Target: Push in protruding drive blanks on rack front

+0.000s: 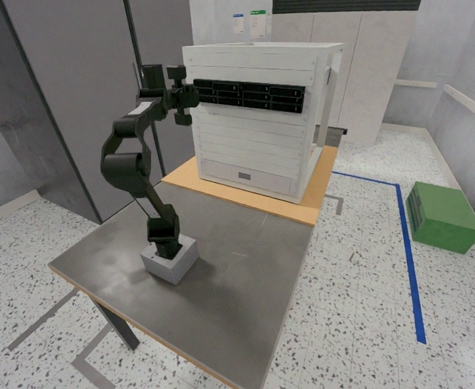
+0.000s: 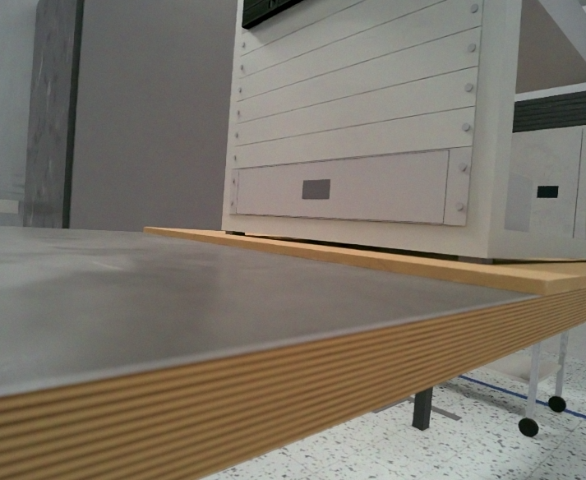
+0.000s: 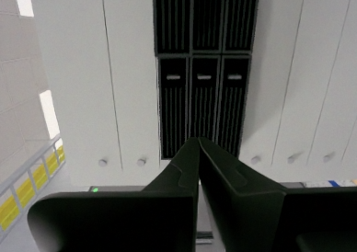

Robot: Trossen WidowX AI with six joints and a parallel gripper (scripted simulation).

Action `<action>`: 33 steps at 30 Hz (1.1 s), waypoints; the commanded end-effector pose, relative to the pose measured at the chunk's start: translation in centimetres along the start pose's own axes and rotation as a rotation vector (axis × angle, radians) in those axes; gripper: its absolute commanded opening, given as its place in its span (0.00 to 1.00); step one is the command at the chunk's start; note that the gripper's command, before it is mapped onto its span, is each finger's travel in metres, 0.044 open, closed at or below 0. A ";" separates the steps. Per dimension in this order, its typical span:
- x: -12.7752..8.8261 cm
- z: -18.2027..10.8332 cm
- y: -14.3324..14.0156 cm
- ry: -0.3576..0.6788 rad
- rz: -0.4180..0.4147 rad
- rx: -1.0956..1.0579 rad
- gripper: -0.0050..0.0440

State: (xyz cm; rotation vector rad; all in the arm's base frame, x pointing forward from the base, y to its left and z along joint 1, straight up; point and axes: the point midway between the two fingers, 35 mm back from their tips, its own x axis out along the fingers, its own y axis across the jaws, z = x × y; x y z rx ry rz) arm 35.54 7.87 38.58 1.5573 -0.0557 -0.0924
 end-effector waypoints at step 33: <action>4.9 -1.7 1.6 -0.002 0.021 0.015 0.00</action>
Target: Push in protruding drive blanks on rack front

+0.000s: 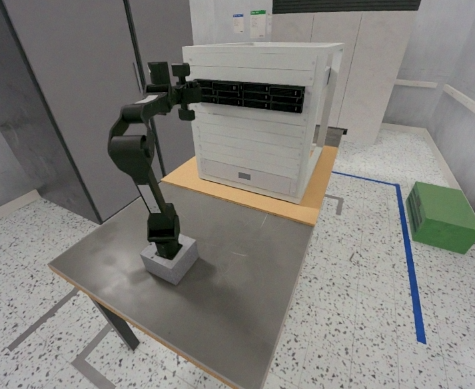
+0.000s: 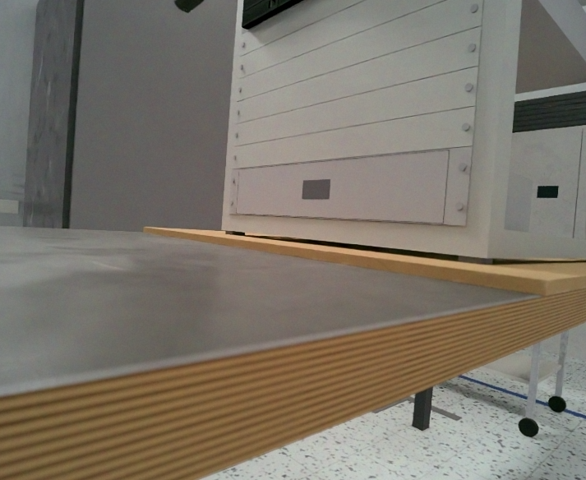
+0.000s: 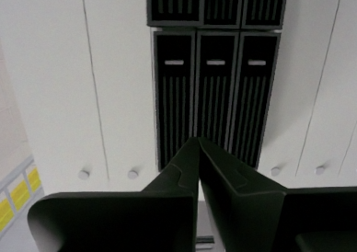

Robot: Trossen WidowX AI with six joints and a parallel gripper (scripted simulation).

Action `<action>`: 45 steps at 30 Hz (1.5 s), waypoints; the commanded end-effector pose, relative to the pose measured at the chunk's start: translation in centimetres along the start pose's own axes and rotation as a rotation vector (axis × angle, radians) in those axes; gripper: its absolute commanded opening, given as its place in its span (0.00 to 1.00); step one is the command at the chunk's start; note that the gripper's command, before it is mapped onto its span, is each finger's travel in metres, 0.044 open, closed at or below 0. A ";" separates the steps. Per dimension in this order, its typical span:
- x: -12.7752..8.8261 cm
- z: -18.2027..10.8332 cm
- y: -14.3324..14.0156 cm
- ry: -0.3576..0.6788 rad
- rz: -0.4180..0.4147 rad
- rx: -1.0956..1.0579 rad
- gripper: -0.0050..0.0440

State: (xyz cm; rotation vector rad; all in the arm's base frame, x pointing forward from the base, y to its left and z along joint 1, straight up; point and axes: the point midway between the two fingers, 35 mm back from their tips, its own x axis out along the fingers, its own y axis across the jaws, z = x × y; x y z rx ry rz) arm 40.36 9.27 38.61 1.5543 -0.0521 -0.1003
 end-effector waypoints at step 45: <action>1.4 0.4 2.2 0.001 0.028 0.019 0.00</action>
